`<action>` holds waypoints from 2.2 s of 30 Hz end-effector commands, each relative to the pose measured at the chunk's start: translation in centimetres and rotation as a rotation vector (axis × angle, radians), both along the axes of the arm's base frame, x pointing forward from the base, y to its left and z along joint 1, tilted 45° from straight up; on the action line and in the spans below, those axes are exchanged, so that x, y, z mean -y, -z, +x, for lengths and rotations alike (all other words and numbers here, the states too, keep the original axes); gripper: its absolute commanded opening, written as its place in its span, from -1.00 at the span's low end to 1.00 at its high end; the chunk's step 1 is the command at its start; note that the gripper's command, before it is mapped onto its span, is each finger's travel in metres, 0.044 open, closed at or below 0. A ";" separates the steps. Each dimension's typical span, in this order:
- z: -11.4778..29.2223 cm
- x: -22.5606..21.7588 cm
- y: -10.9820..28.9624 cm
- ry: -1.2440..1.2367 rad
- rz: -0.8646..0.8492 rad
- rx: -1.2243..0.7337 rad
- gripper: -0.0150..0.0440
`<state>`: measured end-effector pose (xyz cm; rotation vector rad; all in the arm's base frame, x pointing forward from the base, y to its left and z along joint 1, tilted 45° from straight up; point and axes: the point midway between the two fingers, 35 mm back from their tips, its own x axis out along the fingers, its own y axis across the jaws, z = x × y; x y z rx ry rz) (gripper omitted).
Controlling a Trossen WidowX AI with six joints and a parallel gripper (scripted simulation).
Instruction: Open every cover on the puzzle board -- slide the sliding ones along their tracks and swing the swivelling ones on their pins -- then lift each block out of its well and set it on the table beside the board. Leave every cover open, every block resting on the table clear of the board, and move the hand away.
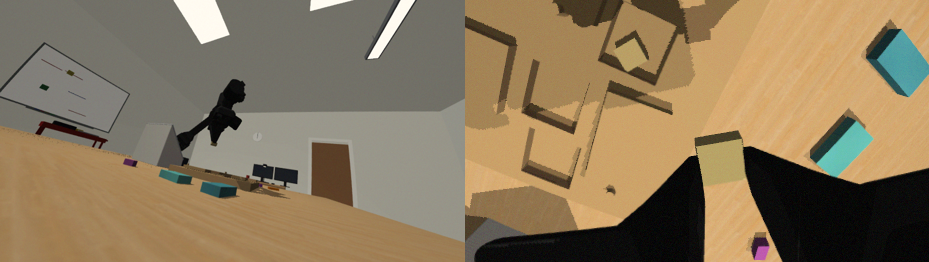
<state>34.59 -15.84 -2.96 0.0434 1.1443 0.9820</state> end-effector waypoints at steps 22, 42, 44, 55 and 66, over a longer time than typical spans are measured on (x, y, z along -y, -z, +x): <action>-4.7 5.2 6.6 -0.017 0.018 0.007 -0.22; -4.9 4.1 9.1 -0.018 0.021 0.009 -0.22; -4.8 3.9 9.3 -0.017 0.021 0.009 -0.22; -4.6 2.6 10.7 -0.017 0.021 0.009 -0.22; -4.5 1.4 12.0 -0.017 0.022 0.010 -0.22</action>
